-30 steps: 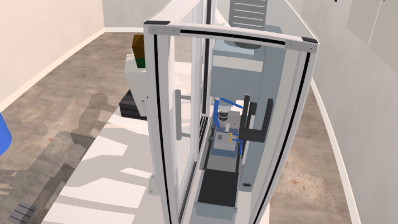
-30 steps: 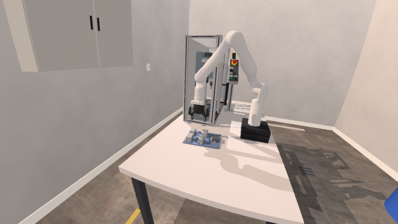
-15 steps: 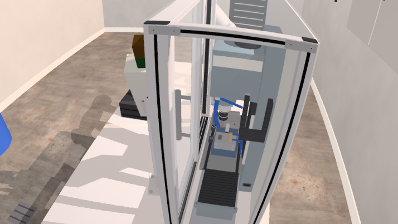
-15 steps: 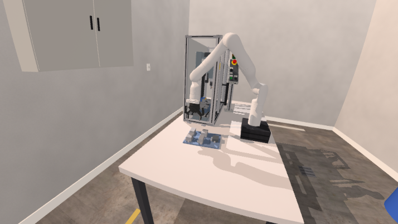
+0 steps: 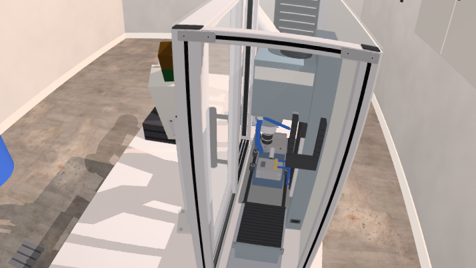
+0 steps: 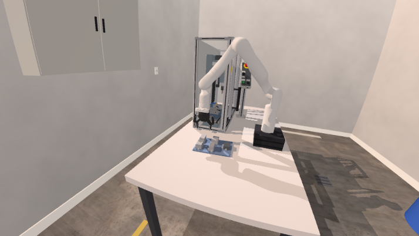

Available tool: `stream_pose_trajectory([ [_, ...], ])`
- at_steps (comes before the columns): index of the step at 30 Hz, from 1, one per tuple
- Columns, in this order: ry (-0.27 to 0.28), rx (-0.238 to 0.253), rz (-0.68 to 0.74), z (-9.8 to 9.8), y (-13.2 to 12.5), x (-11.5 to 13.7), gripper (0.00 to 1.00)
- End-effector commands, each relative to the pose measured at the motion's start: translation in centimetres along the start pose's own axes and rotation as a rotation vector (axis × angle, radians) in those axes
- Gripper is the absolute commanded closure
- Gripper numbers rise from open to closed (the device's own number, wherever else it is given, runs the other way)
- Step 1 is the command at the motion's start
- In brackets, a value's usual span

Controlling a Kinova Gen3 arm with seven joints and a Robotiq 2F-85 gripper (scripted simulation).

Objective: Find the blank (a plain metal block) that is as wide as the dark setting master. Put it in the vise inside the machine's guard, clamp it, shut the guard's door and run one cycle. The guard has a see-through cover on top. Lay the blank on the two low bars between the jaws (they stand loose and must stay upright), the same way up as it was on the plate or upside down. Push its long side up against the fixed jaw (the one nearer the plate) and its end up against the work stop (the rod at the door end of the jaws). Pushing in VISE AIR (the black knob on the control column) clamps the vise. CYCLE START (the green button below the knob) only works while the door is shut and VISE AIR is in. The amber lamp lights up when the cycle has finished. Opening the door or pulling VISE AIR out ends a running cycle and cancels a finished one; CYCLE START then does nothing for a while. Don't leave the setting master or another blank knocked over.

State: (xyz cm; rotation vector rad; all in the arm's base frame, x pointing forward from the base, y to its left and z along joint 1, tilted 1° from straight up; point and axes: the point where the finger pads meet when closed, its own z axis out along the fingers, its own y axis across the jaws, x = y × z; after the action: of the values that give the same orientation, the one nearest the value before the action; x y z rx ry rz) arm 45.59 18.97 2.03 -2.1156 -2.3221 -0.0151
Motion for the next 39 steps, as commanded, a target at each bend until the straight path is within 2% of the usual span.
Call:
stream_pose_trajectory([
  [1,0.002,-0.003,0.000,0.6,0.1,0.0,0.00],
  [11,0.002,-0.003,0.000,0.6,0.1,0.0,0.00],
  [16,0.002,-0.003,0.000,3.6,0.1,0.0,0.00],
  [28,0.002,-0.003,0.000,3.6,0.1,0.0,0.00],
  [33,0.001,-0.003,0.000,4.6,0.1,0.0,0.00],
  [39,0.001,-0.003,0.000,4.6,0.1,0.0,0.00],
])
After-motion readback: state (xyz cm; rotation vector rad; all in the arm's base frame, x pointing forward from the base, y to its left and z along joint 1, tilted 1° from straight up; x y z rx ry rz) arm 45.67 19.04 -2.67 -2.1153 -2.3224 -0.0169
